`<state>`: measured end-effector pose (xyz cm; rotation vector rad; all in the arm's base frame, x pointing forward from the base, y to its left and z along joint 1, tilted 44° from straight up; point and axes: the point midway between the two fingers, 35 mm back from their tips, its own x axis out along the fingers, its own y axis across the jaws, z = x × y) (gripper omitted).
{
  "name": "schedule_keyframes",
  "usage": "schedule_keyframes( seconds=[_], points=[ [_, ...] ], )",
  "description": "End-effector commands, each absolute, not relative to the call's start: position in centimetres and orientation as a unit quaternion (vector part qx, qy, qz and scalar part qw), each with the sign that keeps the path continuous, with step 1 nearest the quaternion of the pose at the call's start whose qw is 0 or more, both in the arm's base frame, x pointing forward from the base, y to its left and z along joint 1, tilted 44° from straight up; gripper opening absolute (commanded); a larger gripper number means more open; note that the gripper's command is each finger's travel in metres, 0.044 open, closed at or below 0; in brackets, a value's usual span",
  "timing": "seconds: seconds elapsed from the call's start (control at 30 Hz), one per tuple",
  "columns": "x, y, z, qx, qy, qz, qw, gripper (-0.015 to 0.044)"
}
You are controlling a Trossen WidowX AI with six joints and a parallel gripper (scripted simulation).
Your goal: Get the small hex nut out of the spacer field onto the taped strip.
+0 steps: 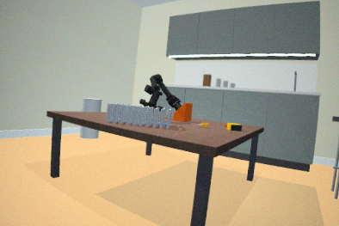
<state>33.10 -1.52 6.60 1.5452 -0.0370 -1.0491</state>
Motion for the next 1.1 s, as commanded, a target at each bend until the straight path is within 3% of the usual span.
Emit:
schedule_keyframes(
  seconds=[0.0, 1.07],
  points=[
    [33.6, -1.3, 6.9, 0.67, -0.022, -0.447, 0.592, 0.0],
    [35.0, -0.4, 6.4, 0.671, -0.021, -0.447, 0.592, 0.0]
  ],
)
